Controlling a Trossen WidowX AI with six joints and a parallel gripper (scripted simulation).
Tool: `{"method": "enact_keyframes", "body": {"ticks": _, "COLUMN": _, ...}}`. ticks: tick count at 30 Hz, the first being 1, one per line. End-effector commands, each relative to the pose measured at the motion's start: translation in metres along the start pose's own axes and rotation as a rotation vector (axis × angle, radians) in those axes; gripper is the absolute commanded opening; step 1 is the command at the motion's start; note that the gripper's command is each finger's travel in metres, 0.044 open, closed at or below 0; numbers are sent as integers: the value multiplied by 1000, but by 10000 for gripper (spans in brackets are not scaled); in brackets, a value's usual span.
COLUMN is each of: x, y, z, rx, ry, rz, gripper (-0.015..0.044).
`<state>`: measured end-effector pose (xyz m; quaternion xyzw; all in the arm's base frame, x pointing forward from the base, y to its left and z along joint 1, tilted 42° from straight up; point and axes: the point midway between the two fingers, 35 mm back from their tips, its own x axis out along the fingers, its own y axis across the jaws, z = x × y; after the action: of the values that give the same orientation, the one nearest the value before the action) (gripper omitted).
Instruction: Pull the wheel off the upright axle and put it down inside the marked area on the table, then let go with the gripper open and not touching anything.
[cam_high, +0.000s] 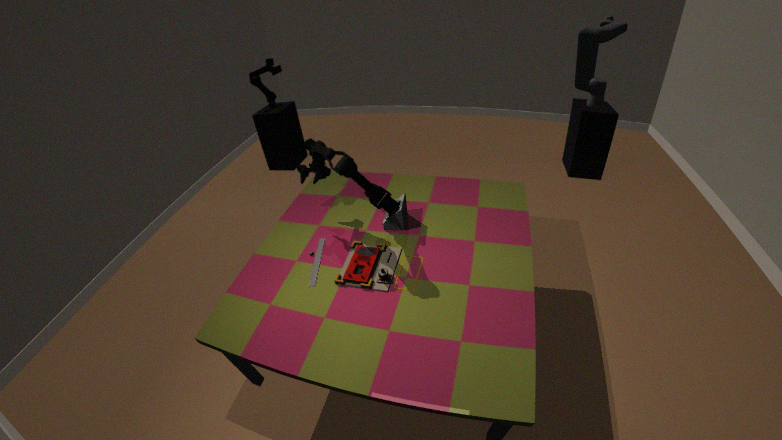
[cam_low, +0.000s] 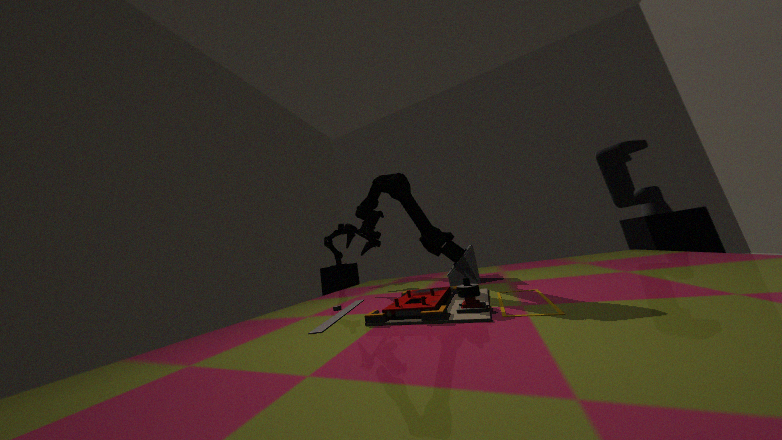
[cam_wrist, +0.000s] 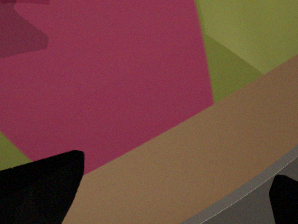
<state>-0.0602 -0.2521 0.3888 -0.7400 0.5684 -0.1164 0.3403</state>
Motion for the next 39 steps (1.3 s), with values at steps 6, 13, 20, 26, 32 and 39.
{"method": "enact_keyframes", "body": {"ticks": 6, "x": 22, "y": -5, "z": 11, "rx": 197, "ry": -83, "rz": -18, "gripper": 300}}
{"method": "enact_keyframes", "body": {"ticks": 13, "x": 72, "y": -24, "z": 49, "rx": 629, "ry": -289, "rz": 19, "gripper": 300}}
{"method": "enact_keyframes", "body": {"ticks": 20, "x": 111, "y": -52, "z": 98, "rx": 1015, "ry": -464, "rz": 168, "gripper": 300}}
{"method": "enact_keyframes", "body": {"ticks": 26, "x": 136, "y": -80, "z": 153, "rx": 1297, "ry": -567, "rz": 392, "gripper": 300}}
{"method": "enact_keyframes", "body": {"ticks": 32, "x": 146, "y": -104, "z": 202, "rx": 1477, "ry": -592, "rz": 600, "gripper": 300}}
{"method": "enact_keyframes", "body": {"ticks": 39, "x": 146, "y": -130, "z": 259, "rx": 1630, "ry": -554, "rz": 835, "gripper": 300}}
